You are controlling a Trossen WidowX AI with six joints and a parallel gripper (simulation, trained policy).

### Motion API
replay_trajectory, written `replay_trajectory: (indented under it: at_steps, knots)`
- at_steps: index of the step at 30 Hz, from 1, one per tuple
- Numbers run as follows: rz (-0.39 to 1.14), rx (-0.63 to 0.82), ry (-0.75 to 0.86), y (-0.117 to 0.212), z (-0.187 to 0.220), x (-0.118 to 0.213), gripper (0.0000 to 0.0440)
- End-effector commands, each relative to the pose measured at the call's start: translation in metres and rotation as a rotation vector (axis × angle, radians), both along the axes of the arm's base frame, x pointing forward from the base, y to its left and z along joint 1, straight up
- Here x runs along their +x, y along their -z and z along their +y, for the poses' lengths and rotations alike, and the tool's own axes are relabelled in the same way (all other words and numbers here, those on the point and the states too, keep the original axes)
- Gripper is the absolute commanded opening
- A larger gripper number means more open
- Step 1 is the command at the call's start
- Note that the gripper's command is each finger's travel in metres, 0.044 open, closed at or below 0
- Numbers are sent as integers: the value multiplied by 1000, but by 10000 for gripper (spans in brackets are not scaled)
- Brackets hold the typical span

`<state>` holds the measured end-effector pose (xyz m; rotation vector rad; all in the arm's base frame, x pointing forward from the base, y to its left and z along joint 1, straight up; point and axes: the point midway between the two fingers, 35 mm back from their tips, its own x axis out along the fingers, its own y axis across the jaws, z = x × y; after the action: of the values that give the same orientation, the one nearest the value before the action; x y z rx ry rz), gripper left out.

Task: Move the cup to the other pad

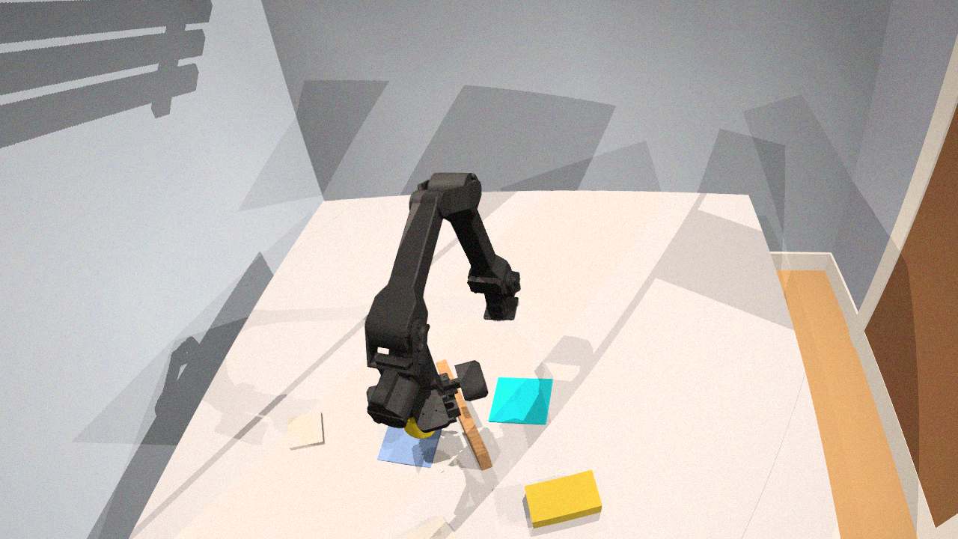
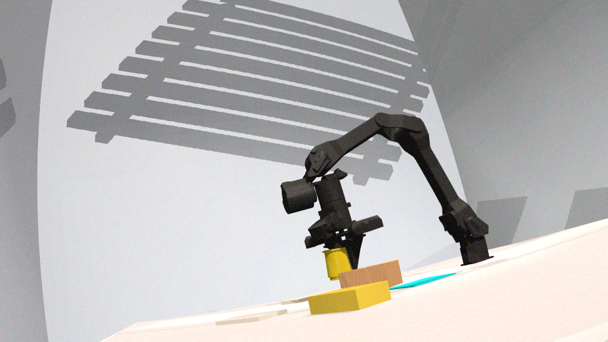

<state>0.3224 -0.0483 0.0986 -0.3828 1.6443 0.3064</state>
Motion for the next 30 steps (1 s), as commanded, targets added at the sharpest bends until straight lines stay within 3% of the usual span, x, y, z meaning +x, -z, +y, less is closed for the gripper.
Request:
replay_trajectory:
  at_steps: [1,30]
  knots:
    - [-13,7,-25,-9,8,0,31]
    - [-109,18,-190,-40,100,-8,4]
